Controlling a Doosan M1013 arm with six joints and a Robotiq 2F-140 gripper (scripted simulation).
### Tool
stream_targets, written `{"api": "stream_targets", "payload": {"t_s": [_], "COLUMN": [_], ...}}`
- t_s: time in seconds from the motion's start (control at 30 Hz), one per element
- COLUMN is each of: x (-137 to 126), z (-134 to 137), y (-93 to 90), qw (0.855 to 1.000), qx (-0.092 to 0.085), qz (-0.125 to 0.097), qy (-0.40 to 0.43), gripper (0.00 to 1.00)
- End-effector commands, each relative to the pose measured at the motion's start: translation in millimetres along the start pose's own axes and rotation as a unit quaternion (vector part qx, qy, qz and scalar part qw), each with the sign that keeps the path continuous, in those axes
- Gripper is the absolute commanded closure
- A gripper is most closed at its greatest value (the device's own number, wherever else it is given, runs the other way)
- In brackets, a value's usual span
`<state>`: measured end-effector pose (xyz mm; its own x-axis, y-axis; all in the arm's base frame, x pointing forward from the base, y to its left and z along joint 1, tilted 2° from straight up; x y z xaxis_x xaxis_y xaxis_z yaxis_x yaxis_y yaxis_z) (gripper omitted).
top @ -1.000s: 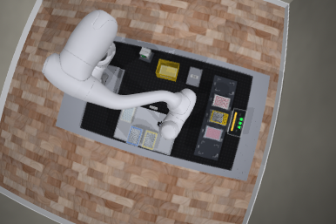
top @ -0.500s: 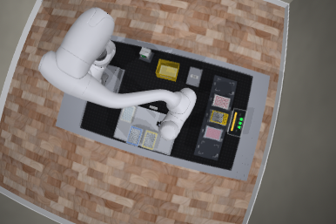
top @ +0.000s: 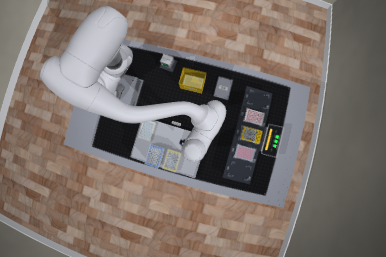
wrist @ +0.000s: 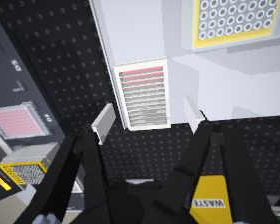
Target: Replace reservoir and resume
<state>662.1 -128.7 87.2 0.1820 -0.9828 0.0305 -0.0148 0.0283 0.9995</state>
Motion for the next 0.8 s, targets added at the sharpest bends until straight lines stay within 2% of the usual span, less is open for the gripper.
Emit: {"api": "stream_targets", "payload": {"t_s": [0.0, 0.77], "x": [2, 2], "z": [-4, -4], "y": [12.7, 44.4], "qw": [1.0, 1.0], "qx": [0.005, 0.005], "qz": [0.002, 0.002], "qy": [0.0, 0.0], "gripper": [0.23, 0.23]}}
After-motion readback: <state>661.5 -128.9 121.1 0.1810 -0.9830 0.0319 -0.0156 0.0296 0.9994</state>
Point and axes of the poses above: the point where the finger pads meet when closed, its own y axis back along the fingers, its own z axis across the jaws, x = y × z, the point moved 1 cm from there along y, back along the fingers, and after that the axes turned 9 degrees about y, right-handed, at the moved point
